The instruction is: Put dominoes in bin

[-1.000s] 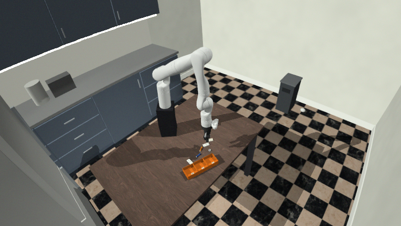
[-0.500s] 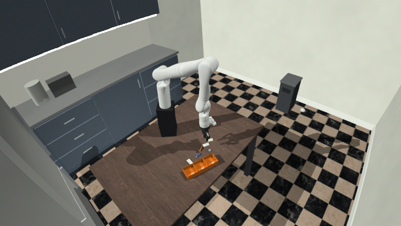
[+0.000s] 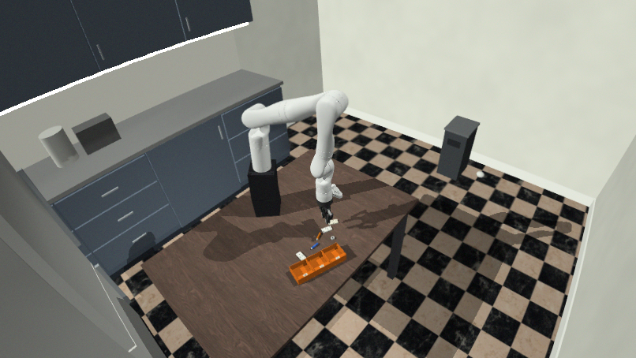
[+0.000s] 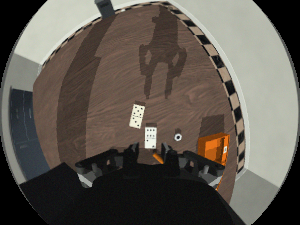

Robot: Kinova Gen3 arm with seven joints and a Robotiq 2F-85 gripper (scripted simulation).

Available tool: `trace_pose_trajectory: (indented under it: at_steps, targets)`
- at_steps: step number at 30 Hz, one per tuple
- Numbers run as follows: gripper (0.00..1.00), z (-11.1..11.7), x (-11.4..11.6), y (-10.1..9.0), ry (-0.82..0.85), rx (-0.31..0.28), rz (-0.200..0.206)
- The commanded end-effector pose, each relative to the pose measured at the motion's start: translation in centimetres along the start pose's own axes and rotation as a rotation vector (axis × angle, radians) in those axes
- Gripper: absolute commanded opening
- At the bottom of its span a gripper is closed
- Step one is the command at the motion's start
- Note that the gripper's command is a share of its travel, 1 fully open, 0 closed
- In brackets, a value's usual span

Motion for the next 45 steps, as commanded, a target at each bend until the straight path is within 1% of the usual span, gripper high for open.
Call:
trace_pose_trajectory:
  at_steps: [1, 18, 21, 23, 34, 45]
  targets:
    - [0.41, 0.0, 0.1, 0.0, 0.000, 0.001, -0.001]
    - [0.41, 0.0, 0.1, 0.0, 0.000, 0.000, -0.001]
    - [0.41, 0.0, 0.1, 1.2, 0.000, 0.001, -0.001]
    - [0.41, 0.0, 0.1, 1.2, 0.000, 0.001, -0.001]
    - [0.41, -0.2, -0.3, 5.5, 0.000, 0.000, -0.001]
    - [0.41, -0.2, -0.2, 5.5, 0.000, 0.001, -0.001]
Point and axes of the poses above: the point where the finger pads meet when closed, its own y axis out along the fingers, its own x axis across the jaws, z = x × y, the point moved 7 cm from there along -y, back along the fingers, and after that the axes turned 14 degrees about -y, right-handed, at the moved point
